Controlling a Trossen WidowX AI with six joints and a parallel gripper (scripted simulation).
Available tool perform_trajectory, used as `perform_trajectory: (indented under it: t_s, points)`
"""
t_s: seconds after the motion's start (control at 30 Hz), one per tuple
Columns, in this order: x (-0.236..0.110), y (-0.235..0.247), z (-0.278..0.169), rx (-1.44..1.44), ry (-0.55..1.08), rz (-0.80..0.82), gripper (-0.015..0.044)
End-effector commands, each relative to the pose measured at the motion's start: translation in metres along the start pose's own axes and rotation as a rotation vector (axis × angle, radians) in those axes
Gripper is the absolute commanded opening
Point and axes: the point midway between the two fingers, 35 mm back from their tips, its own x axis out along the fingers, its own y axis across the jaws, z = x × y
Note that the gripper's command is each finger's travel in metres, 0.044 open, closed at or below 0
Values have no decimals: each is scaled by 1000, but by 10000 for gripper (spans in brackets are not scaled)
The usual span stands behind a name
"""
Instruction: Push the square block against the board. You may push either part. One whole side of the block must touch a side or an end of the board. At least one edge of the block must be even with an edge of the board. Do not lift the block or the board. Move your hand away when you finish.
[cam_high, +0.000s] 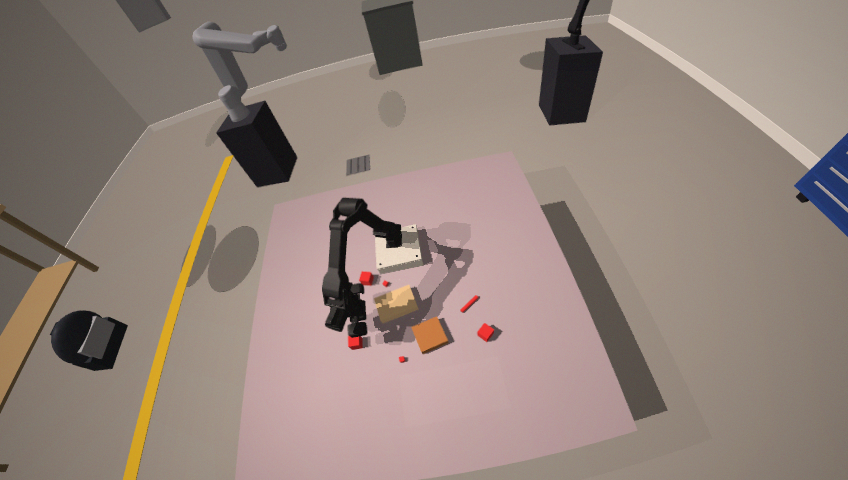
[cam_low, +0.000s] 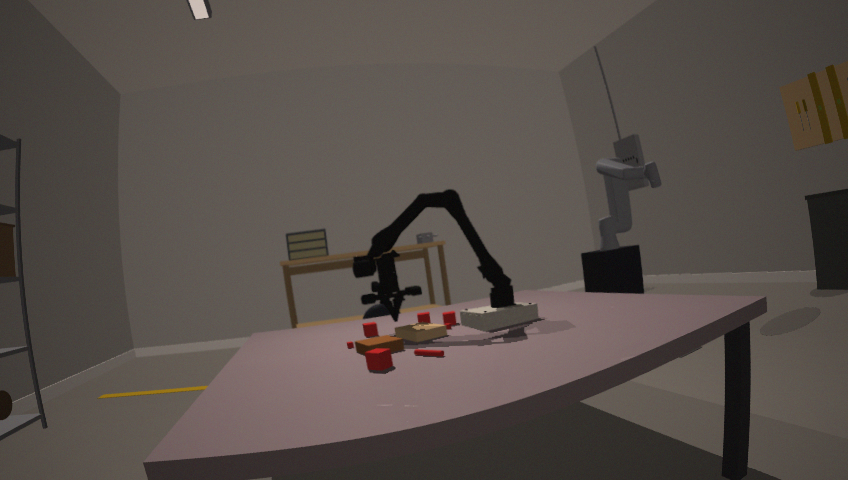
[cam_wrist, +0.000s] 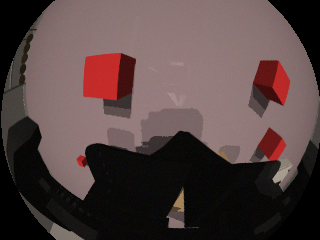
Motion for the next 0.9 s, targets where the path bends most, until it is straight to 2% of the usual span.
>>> perform_trajectory:
  t_s: [0.0,0.2,0.87]
  points:
    - [-21,4,2,4,-12,28,0]
    - [-22,1,0,-48,-12,28,0]
    - [-26,-43,-22,-739,-19,20,0]
